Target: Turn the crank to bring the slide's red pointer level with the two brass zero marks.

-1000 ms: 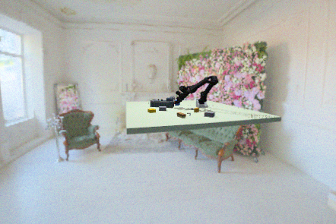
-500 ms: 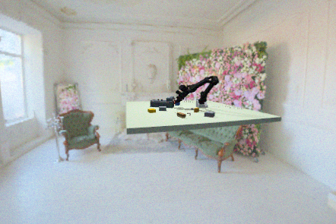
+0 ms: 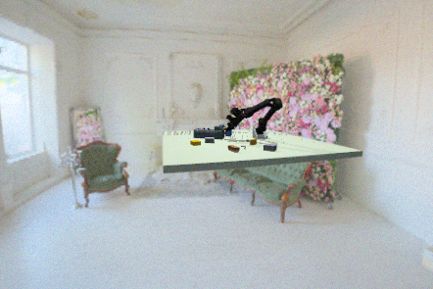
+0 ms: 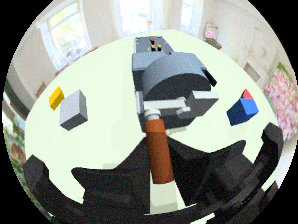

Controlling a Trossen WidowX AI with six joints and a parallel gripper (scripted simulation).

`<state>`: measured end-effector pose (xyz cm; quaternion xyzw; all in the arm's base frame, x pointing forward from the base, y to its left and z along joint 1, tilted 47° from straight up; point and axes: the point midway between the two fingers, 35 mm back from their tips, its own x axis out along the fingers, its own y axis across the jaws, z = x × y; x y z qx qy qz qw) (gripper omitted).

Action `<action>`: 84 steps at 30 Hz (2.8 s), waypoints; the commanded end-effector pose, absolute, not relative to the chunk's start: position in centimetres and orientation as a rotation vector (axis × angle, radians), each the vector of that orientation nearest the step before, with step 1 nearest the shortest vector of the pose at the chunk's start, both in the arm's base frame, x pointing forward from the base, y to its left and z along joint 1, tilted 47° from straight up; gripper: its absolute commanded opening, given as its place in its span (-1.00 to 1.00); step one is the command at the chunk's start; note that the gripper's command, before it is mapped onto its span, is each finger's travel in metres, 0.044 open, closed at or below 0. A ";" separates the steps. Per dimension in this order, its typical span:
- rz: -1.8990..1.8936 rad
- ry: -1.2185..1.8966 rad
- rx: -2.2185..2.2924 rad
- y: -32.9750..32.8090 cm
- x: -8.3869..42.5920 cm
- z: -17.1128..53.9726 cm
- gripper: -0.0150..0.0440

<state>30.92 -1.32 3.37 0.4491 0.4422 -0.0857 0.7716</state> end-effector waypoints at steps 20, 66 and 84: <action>-0.190 0.944 0.970 -4.0 30.1 4.1 -0.49; -0.191 0.945 0.968 -5.8 28.5 2.3 -0.49; -0.191 0.945 0.968 -5.8 28.3 1.7 -0.49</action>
